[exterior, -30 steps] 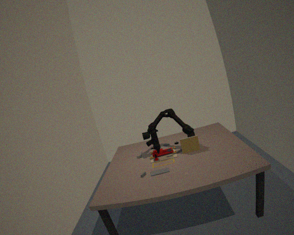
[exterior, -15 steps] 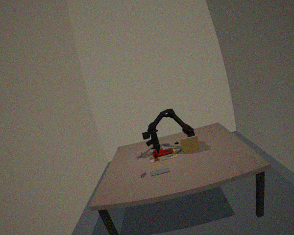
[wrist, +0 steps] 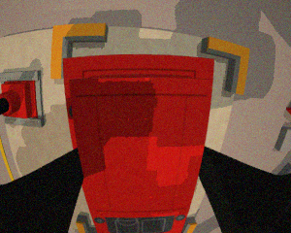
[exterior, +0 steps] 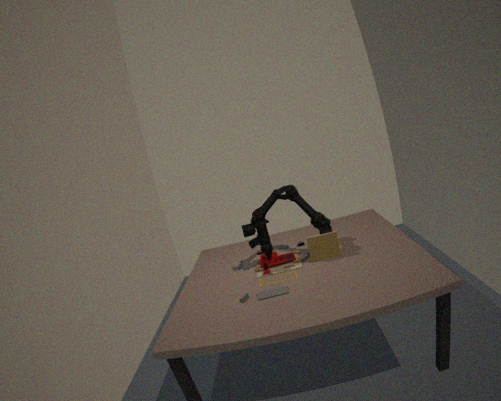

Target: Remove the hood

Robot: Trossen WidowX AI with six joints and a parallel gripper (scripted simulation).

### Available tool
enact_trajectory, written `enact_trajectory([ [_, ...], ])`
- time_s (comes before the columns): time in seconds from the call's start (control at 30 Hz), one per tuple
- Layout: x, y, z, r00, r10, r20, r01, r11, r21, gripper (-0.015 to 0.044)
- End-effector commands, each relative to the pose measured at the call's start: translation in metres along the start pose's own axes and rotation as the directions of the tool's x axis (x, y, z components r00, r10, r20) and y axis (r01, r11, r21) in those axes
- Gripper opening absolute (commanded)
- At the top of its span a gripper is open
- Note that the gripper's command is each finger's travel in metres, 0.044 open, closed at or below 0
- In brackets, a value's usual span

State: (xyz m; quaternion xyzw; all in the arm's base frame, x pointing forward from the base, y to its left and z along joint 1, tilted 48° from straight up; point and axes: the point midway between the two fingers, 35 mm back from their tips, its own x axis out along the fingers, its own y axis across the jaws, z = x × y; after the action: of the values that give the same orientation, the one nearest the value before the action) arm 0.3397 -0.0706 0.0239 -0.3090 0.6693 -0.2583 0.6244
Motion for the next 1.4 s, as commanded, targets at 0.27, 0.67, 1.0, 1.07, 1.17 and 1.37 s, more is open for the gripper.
enact_trajectory([
  [0.27, -0.008, 0.001, 0.000, 1.000, 0.005, 0.001, -0.005, 1.000, 0.002, 0.0000],
  [0.67, -0.016, 0.001, 0.000, 1.000, 0.005, 0.001, -0.005, 1.000, 0.002, 0.0000],
  [1.0, -0.045, 0.001, 0.001, 1.000, 0.007, 0.002, -0.007, 1.000, 0.001, 0.0000],
  [1.07, -0.056, 0.001, 0.001, 1.000, 0.007, 0.001, -0.007, 1.000, 0.001, 0.0000],
  [1.17, -0.064, 0.001, 0.000, 1.000, 0.007, 0.001, -0.007, 1.000, 0.001, 0.0000],
  [1.37, -0.060, 0.030, 0.005, 1.000, 0.013, 0.008, -0.013, 1.000, -0.004, 0.0000],
])
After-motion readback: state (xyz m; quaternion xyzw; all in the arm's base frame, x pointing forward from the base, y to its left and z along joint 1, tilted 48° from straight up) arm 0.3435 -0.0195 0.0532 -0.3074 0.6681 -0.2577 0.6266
